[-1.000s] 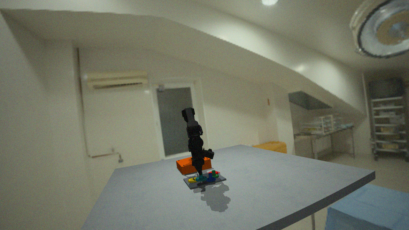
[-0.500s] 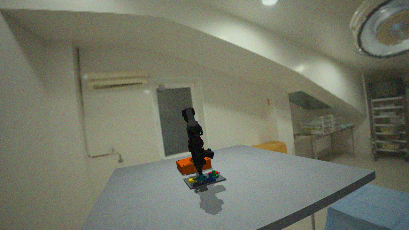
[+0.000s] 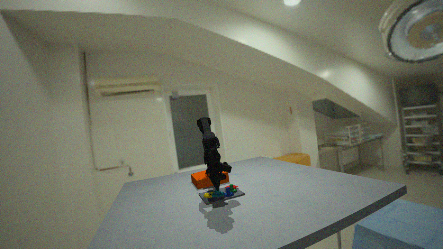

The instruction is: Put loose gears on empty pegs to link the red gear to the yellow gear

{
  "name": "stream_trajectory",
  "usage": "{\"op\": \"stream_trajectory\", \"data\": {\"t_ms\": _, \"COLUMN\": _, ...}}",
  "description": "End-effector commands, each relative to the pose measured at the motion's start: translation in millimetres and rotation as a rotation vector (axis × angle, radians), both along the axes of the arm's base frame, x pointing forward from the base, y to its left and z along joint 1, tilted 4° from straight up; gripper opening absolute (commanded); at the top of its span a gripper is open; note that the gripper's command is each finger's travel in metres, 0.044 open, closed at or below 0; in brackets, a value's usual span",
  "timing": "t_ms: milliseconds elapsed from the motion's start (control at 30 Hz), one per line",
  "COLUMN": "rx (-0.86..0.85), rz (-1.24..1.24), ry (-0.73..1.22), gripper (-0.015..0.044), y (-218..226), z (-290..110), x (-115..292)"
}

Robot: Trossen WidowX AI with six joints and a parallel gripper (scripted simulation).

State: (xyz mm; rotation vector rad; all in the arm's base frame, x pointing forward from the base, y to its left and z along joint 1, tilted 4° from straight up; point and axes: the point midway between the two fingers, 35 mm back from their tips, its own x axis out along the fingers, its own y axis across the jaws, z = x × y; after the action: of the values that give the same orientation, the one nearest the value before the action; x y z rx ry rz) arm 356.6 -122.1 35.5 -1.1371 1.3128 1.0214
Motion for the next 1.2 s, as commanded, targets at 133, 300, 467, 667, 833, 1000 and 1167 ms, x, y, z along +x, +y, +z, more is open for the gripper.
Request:
{"op": "stream_trajectory", "data": {"t_ms": 133, "rx": -0.001, "rz": -0.098, "ry": -0.003, "gripper": 0.0000, "y": 0.6, "z": -3.5, "x": -0.7}}
{"op": "stream_trajectory", "data": {"t_ms": 300, "rx": 0.002, "rz": -0.211, "ry": -0.010, "gripper": 0.0000, "y": 0.3, "z": -3.9, "x": -1.8}}
{"op": "stream_trajectory", "data": {"t_ms": 467, "rx": 0.003, "rz": -0.288, "ry": -0.016, "gripper": 0.0000, "y": -1.0, "z": -3.9, "x": -1.4}}
{"op": "stream_trajectory", "data": {"t_ms": 667, "rx": 0.003, "rz": -0.275, "ry": -0.015, "gripper": 0.0000, "y": -0.5, "z": -4.9, "x": 0.0}}
{"op": "stream_trajectory", "data": {"t_ms": 833, "rx": 0.002, "rz": -0.214, "ry": -0.011, "gripper": 0.0000, "y": 0.6, "z": -6.2, "x": -0.4}}
{"op": "stream_trajectory", "data": {"t_ms": 1000, "rx": 0.000, "rz": -0.118, "ry": -0.004, "gripper": 0.0000, "y": 0.6, "z": -6.7, "x": -1.7}}
{"op": "stream_trajectory", "data": {"t_ms": 1167, "rx": -0.003, "rz": -0.032, "ry": 0.002, "gripper": 0.0000, "y": -0.7, "z": -6.8, "x": -1.9}}
